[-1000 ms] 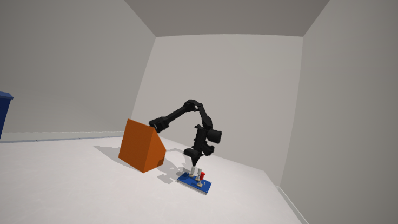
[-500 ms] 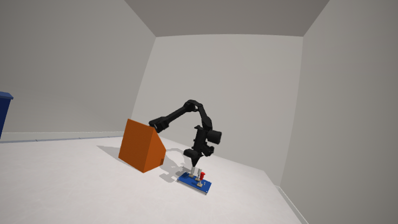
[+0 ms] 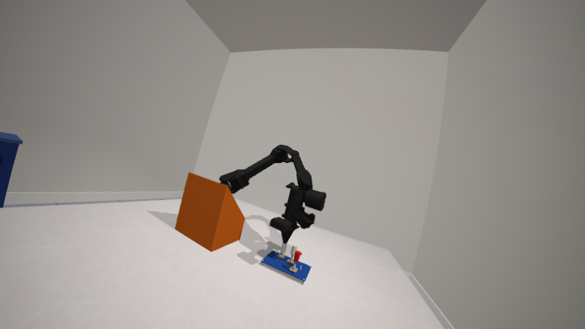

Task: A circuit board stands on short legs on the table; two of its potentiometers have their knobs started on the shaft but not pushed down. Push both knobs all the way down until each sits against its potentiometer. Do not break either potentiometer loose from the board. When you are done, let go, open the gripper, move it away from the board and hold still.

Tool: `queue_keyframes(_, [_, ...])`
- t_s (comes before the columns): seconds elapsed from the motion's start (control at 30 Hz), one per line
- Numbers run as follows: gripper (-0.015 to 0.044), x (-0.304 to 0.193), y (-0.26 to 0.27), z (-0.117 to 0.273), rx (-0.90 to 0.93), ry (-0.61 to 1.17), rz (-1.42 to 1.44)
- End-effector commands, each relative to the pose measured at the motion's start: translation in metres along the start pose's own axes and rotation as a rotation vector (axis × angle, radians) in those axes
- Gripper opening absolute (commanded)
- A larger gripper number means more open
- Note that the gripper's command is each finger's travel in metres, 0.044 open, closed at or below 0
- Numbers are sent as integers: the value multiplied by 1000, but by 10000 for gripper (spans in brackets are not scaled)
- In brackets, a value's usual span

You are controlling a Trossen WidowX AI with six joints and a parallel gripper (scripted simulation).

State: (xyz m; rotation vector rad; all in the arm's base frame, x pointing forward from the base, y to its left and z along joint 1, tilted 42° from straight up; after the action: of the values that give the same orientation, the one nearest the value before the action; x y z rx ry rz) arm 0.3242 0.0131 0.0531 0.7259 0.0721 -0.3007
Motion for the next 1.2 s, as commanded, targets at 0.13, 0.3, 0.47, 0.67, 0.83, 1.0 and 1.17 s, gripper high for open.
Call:
queue_keyframes(0.13, [0,0,0,0,2,0,-4])
queue_keyframes(0.3, [0,0,0,-1,2,0,-4])
queue_keyframes(0.47, [0,0,0,-2,2,0,-4])
queue_keyframes(0.67, [0,0,0,-2,2,0,-4])
queue_keyframes(0.83, [0,0,0,-4,2,0,-4])
queue_keyframes(1.0, [0,0,0,-4,2,0,-4])
queue_keyframes(1.17, [0,0,0,-4,2,0,-4])
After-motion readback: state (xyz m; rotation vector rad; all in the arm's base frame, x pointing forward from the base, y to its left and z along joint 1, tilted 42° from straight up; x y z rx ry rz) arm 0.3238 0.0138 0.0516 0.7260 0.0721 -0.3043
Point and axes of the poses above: the point midway between the two fingers, 35 mm back from their tips, its own z axis back along the fingers, its own y axis across the jaws, x = y × z, the point moved 7 cm from there along z, back along the fingers, and after that the axes turned 9 degrees about -z, right-handed, at the moved point
